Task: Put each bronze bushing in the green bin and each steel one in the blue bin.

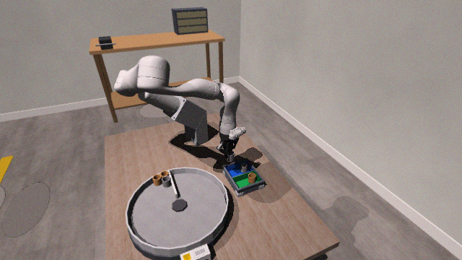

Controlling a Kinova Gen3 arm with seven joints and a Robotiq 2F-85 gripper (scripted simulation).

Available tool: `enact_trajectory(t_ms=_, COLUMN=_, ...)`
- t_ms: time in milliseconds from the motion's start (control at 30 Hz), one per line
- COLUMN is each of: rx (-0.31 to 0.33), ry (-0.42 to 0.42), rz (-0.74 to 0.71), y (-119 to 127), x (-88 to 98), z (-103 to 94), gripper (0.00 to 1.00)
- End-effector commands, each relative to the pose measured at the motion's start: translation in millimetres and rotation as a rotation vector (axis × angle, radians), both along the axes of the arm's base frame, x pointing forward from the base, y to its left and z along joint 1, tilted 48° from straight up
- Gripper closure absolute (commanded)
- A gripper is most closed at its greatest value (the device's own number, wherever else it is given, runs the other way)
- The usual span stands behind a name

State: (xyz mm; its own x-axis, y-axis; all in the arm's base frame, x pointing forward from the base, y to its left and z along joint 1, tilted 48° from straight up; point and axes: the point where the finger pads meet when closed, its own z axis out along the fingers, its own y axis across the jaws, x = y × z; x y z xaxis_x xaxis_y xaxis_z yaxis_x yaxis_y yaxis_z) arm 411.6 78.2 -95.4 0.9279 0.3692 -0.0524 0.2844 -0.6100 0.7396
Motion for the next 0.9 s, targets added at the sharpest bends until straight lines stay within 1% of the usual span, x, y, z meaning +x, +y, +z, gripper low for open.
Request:
enact_trajectory(t_ms=0, rx=-0.003, ry=0.001, rz=0.003, y=6.4, x=-2.8, z=-10.5, gripper=1.0)
enact_trajectory(t_ms=133, rx=0.036, ry=-0.113, rz=-0.106, y=39.5, x=-0.1, z=-44.2, gripper=1.0)
enact_trajectory(t_ms=867, rx=0.038, ry=-0.113, rz=-0.106, y=40.0, x=-0.1, z=-44.0, gripper=1.0)
